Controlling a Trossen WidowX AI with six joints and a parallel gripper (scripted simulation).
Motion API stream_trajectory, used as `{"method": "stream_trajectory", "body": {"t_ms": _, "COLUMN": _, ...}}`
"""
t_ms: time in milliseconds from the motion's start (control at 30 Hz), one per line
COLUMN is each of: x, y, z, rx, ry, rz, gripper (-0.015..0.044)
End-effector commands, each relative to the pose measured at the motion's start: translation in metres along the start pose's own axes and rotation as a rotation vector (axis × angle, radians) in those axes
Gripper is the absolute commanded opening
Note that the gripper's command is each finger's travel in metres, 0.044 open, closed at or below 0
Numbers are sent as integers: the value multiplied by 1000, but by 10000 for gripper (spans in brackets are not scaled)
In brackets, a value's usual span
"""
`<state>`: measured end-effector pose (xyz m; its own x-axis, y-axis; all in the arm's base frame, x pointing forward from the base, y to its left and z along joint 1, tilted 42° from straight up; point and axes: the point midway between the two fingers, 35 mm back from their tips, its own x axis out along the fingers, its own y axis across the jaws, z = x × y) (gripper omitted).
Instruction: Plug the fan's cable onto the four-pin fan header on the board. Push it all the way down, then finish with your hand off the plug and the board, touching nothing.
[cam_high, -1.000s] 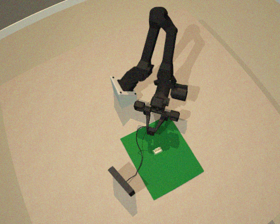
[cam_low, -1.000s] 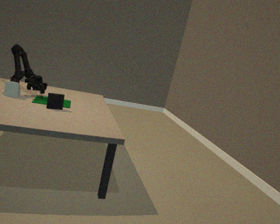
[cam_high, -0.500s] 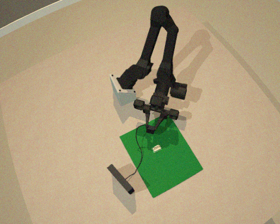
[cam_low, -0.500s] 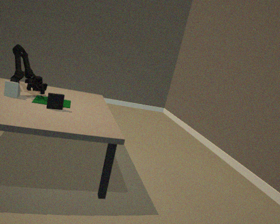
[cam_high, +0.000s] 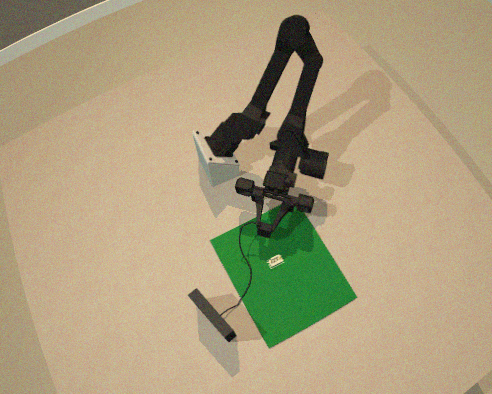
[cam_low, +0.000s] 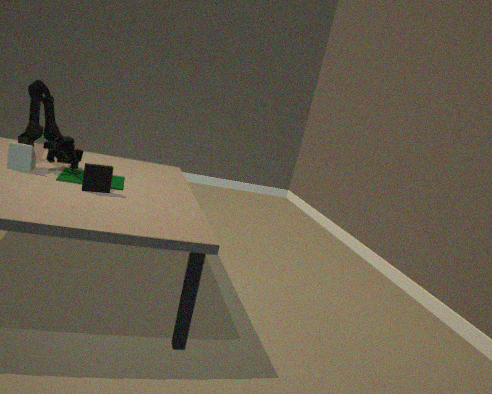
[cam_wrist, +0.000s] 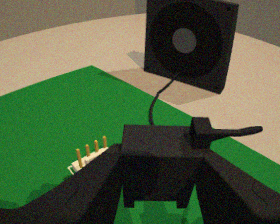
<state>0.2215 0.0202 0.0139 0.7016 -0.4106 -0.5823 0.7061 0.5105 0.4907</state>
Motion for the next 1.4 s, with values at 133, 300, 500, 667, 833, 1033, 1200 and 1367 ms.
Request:
{"method": "stream_trajectory", "body": {"t_ms": 133, "x": 2, "y": 0, "z": -7, "rx": 1, "ry": -6, "rz": -2, "gripper": 0}}
{"method": "stream_trajectory", "body": {"t_ms": 300, "x": 2, "y": 0, "z": -11, "rx": 1, "ry": -6, "rz": -2, "gripper": 0}}
{"method": "stream_trajectory", "body": {"t_ms": 500, "x": 3, "y": -1, "z": -17, "rx": 1, "ry": -5, "rz": -2, "gripper": 0}}
{"method": "stream_trajectory", "body": {"t_ms": 667, "x": 4, "y": -1, "z": -21, "rx": 1, "ry": -5, "rz": -3, "gripper": 0}}
{"method": "stream_trajectory", "body": {"t_ms": 833, "x": 5, "y": -1, "z": -26, "rx": 1, "ry": -5, "rz": -3, "gripper": 0}}
{"method": "stream_trajectory", "body": {"t_ms": 1033, "x": 6, "y": -1, "z": -31, "rx": 1, "ry": -5, "rz": -3, "gripper": 0}}
{"method": "stream_trajectory", "body": {"t_ms": 1200, "x": 6, "y": -1, "z": -32, "rx": -2, "ry": 1, "rz": -3, "gripper": 0}}
{"method": "stream_trajectory", "body": {"t_ms": 1367, "x": 6, "y": -1, "z": -32, "rx": -2, "ry": 1, "rz": -3, "gripper": 0}}
